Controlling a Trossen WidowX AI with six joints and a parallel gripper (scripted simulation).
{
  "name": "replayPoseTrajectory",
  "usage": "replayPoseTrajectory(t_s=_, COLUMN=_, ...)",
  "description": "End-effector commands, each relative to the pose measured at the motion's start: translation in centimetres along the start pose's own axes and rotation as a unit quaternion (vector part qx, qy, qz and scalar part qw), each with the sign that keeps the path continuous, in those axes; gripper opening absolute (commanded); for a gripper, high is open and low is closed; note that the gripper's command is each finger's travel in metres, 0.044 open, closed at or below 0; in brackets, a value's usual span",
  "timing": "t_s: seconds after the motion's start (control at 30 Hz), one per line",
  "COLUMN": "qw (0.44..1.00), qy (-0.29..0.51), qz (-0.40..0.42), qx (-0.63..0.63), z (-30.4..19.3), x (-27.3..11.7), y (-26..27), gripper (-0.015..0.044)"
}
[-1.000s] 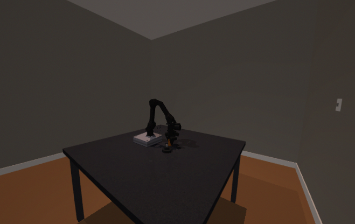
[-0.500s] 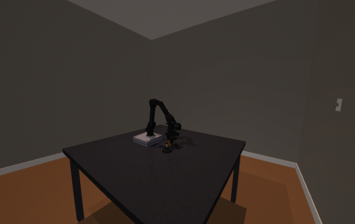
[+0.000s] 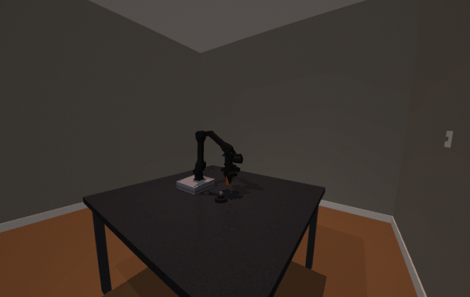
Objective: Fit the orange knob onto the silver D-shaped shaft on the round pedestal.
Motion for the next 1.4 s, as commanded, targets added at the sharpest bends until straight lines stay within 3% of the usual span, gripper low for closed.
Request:
replayPoseTrajectory(t_s=0.0, qw=1.000, qy=-0.002, qz=-0.001, qx=-0.001, z=0.4, x=-2.7, y=0.1, gripper=0.0000)
replayPoseTrajectory(t_s=0.27, qw=1.000, qy=0.009, qz=0.004, qx=-0.007, z=0.3, x=-7.0, y=0.8, gripper=0.0000)
replayPoseTrajectory(t_s=0.53, qw=1.000, qy=0.007, qz=-0.007, qx=-0.009, z=0.4, x=-7.1, y=1.2, gripper=0.0000)
replayPoseTrajectory(t_s=1.37, qw=0.966, qy=-0.035, qz=-0.258, qx=-0.012, z=1.8, x=-10.9, y=7.4, gripper=0.0000)
Point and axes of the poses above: the point midway between the two fingers, 35 mm back from their tips, its own x axis out along the fingers, its own y axis across the jaws, z = x × y, the point moved 7 cm from there along -x, back along the fingers, and after that the axes turned 9 degrees about x, right-handed, at the moved point
